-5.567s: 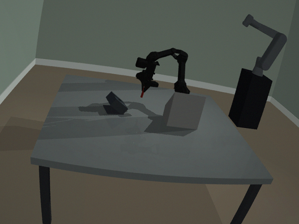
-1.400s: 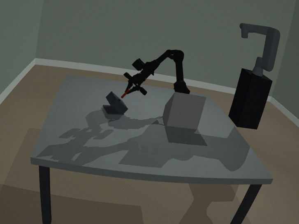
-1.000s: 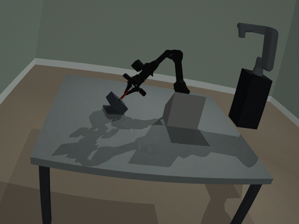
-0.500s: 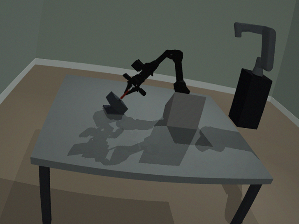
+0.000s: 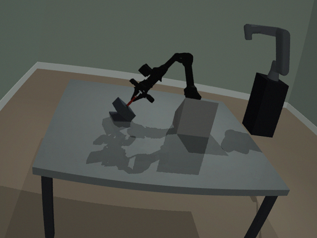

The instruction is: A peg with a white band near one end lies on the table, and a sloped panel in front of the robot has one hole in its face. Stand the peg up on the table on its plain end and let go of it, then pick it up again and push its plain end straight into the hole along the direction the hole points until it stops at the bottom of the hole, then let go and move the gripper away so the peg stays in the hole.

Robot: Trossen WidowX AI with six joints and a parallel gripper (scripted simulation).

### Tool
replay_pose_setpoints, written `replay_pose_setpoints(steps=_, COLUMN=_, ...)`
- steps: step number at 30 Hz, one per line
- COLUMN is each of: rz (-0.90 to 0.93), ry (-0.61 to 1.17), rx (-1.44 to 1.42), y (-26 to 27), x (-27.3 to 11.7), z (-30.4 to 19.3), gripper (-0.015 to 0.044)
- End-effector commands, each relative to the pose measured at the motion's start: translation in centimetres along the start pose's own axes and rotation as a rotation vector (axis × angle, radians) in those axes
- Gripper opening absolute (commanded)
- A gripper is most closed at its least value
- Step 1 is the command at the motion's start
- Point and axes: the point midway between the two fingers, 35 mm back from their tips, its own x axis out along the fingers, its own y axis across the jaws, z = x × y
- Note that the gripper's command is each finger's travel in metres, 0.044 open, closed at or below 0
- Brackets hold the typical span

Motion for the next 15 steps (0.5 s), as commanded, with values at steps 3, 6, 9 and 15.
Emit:
replay_pose_setpoints(steps=3, rz=0.001, ry=-0.003, rx=-0.005, y=0.07, x=0.42, z=0.14, gripper=0.0)
replay_pose_setpoints(steps=6, rz=0.001, ry=-0.003, rx=-0.005, y=0.08, x=0.56, z=0.16, gripper=0.0)
replay_pose_setpoints(steps=9, rz=0.001, ry=-0.003, rx=-0.005, y=0.09, x=0.73, z=0.18, gripper=0.0)
replay_pose_setpoints(steps=15, rz=0.001, ry=-0.003, rx=-0.005, y=0.11, x=1.14, z=0.21, gripper=0.0)
